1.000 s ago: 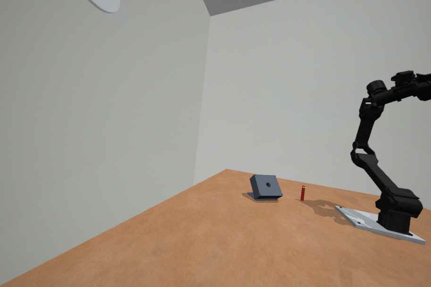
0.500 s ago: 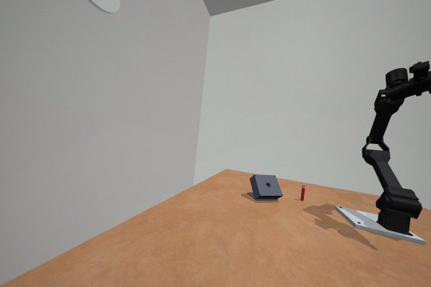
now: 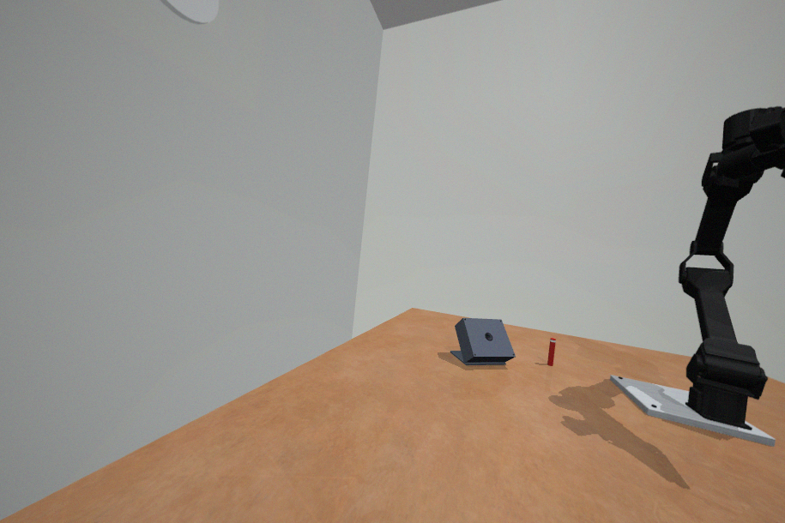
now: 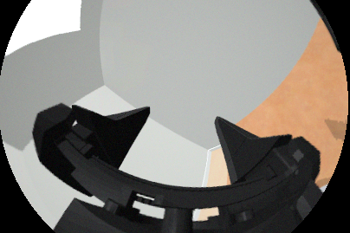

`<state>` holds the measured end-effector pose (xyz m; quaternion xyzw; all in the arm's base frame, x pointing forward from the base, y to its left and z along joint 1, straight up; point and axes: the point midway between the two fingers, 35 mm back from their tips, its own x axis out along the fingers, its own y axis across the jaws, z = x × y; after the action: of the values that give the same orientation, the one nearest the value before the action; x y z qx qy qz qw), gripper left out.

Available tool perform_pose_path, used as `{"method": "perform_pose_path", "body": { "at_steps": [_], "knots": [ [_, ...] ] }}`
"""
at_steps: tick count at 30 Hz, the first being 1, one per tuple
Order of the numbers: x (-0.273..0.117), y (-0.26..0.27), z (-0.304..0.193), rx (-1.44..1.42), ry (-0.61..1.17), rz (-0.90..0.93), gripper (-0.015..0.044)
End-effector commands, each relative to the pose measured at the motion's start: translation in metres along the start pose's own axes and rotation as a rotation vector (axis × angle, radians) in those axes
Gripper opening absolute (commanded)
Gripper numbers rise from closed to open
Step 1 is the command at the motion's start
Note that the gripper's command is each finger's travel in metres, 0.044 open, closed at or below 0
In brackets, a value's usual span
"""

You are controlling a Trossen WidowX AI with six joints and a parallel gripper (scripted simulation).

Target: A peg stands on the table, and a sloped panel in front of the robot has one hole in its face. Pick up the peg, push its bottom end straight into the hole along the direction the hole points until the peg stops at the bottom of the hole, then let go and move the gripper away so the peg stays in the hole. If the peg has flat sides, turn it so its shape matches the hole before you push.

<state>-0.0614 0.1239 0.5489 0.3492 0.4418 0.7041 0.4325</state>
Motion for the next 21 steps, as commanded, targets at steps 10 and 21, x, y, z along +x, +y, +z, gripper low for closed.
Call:
{"method": "perform_pose_path", "body": {
  "at_steps": [10,21],
  "knots": [
    [0.026,-0.050,0.049,0.172,-0.181,-0.178,0.0440],
    [0.030,-0.096,0.092,0.333,-0.355,-0.307,0.0440]
  ]
}}
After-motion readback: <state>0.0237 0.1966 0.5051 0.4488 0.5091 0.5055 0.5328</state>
